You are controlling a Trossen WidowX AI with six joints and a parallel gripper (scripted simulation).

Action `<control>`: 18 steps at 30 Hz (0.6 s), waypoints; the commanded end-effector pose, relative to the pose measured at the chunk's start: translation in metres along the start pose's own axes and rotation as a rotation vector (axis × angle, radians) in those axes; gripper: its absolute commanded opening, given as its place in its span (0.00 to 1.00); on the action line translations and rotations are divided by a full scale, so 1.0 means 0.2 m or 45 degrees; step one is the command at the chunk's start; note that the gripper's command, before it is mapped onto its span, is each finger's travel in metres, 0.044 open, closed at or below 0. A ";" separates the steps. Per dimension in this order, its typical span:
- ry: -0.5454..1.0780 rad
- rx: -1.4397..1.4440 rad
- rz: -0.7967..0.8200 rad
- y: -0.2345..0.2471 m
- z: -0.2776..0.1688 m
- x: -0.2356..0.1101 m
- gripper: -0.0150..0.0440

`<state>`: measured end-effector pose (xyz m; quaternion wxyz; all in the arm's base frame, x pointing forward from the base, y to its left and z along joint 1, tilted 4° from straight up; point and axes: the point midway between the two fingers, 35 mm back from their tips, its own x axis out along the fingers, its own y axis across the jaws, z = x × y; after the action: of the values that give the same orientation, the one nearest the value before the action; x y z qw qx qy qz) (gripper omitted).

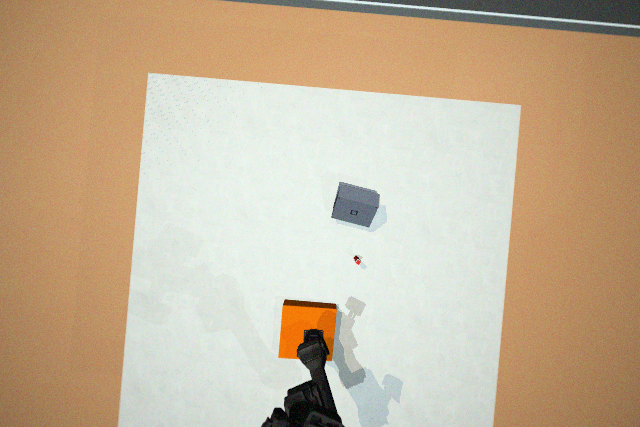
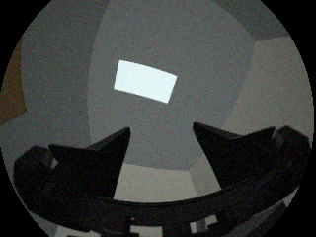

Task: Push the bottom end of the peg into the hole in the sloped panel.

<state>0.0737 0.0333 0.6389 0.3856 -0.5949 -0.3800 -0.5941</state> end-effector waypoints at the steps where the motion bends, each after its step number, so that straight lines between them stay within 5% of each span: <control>1: -0.002 -0.003 0.002 0.00 0.00 0.00 0.98; 18: -0.268 0.002 0.323 0.43 0.27 -0.10 1.00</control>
<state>0.1470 0.0446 0.6271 0.3968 -0.6776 -0.3470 -0.5129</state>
